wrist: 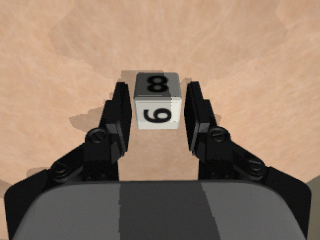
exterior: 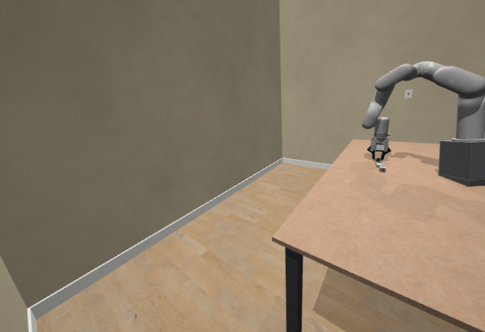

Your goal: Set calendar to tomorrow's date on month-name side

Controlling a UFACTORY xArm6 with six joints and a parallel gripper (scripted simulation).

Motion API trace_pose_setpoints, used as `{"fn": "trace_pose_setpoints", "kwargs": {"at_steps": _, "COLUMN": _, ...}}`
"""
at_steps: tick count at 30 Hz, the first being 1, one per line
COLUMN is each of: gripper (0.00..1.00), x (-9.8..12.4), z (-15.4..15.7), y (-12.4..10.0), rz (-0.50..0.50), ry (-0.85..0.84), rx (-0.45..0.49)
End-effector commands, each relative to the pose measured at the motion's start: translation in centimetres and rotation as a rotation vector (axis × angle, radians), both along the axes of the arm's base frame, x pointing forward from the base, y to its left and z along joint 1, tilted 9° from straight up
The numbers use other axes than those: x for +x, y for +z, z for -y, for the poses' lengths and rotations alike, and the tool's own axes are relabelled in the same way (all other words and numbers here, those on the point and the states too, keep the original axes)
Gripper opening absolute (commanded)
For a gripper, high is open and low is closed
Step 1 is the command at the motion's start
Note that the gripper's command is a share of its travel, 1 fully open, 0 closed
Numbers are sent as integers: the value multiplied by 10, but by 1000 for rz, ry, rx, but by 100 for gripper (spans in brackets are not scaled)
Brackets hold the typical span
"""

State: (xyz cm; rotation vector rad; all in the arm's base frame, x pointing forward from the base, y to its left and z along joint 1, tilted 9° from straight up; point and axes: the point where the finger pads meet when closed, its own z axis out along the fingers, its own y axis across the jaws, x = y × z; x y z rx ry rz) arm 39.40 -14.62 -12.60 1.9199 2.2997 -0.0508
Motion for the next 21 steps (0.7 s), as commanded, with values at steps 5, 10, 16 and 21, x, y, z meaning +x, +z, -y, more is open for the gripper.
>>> {"fn": "trace_pose_setpoints", "kwargs": {"at_steps": 5, "gripper": 47, "x": 1, "z": 0, "y": 1, "rz": 2, "ry": 0, "rx": -1}}
{"fn": "trace_pose_setpoints", "kwargs": {"at_steps": 10, "gripper": 47, "x": 1, "z": 0, "y": 1, "rz": 2, "ry": 0, "rx": -1}}
{"fn": "trace_pose_setpoints", "kwargs": {"at_steps": 16, "gripper": 47, "x": 1, "z": -1, "y": 8, "rz": 2, "ry": 0, "rx": -1}}
{"fn": "trace_pose_setpoints", "kwargs": {"at_steps": 21, "gripper": 47, "x": 0, "z": -2, "y": 19, "rz": 2, "ry": 0, "rx": -1}}
